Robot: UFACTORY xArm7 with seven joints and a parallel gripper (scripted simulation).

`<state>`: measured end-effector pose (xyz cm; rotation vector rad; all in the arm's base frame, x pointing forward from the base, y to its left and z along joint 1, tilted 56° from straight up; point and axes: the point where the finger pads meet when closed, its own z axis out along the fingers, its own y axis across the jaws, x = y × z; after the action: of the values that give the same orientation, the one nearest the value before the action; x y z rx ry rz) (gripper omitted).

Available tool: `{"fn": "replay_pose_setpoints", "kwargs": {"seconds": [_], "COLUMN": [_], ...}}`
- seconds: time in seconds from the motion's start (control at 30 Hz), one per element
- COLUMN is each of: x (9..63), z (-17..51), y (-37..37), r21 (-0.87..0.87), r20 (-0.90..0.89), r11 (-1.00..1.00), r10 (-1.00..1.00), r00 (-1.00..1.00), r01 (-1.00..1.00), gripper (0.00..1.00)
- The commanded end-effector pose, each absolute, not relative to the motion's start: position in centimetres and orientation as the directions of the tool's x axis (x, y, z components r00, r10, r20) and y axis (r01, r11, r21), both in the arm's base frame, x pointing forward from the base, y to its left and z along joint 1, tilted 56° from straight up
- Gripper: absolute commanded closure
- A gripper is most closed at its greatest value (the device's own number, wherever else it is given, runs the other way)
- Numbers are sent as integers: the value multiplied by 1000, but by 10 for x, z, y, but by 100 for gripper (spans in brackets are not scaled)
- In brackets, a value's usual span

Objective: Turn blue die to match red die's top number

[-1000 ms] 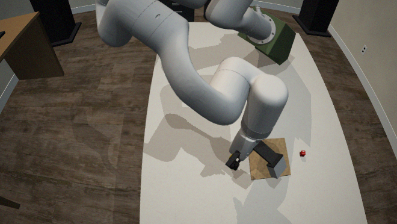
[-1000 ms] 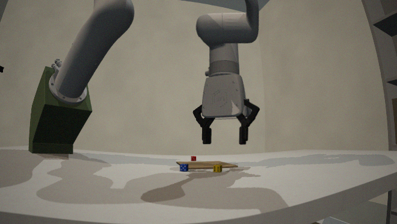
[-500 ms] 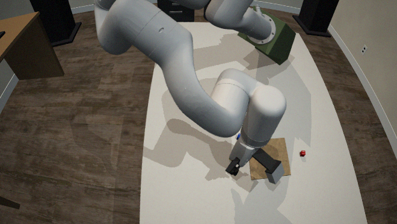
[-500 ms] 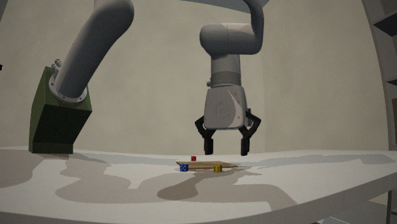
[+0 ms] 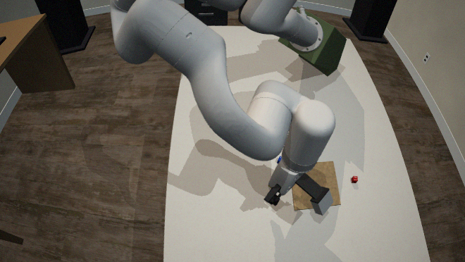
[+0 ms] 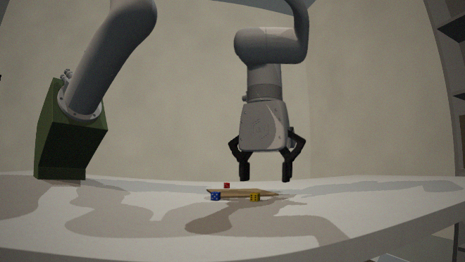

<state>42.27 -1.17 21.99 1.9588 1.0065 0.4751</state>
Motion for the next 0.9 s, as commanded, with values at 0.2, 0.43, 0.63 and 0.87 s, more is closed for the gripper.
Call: {"fn": "replay_pose_setpoints", "kwargs": {"seconds": [0.2, 0.43, 0.63, 0.87], "x": [423, 423, 418, 401], "z": [221, 221, 215, 197], "y": [-11, -11, -11, -12], "r21": [829, 829, 829, 829], "r20": [-47, -47, -47, -47], "r11": [-304, -304, -304, -304], "r10": [798, 798, 798, 798], "r00": [600, 600, 600, 600], "r01": [469, 469, 469, 469], "gripper": [0, 0, 0, 0]}}
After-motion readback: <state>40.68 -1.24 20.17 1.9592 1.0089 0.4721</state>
